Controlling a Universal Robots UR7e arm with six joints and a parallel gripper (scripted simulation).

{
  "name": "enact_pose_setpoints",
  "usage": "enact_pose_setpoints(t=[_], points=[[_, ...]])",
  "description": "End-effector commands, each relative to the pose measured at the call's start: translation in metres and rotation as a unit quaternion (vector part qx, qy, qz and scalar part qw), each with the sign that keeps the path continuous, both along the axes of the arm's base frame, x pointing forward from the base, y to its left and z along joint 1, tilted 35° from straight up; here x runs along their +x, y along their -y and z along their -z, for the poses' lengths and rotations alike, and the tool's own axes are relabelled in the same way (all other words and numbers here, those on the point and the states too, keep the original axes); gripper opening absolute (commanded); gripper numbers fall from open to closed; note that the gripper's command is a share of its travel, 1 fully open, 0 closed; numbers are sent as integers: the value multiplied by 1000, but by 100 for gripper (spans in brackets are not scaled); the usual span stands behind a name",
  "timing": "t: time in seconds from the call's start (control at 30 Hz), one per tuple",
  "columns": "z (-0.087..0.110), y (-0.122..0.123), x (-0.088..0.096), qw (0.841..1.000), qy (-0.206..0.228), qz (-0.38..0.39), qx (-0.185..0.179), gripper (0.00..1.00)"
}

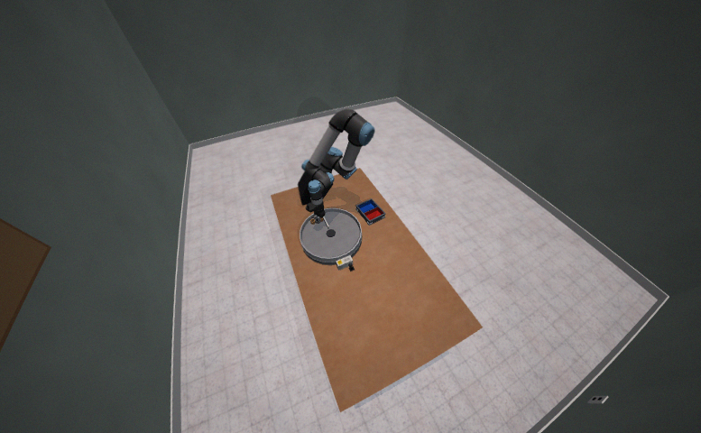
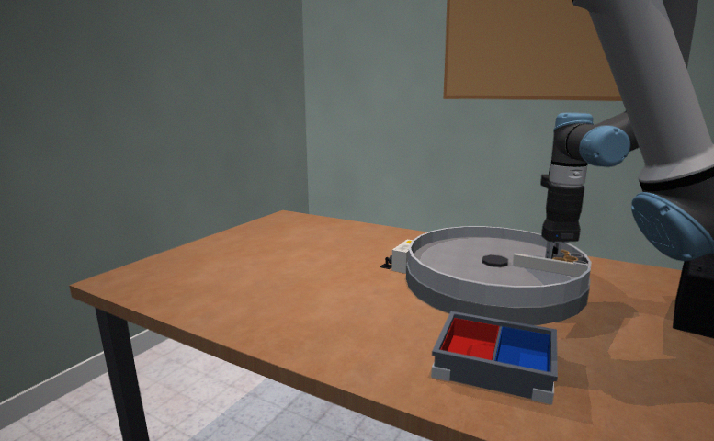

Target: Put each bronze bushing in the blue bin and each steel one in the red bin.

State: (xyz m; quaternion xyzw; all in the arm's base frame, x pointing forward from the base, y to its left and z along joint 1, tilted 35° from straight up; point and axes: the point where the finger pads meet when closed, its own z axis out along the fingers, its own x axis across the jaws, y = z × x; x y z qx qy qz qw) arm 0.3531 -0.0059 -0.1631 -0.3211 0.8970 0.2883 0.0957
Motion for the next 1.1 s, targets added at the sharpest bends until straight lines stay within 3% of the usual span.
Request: enact_pose_setpoints(t=[0.0,1.07], points=[[-1,1,0,1000,0,0,0,0],[-8,6,0,1000,0,0,0,0]])
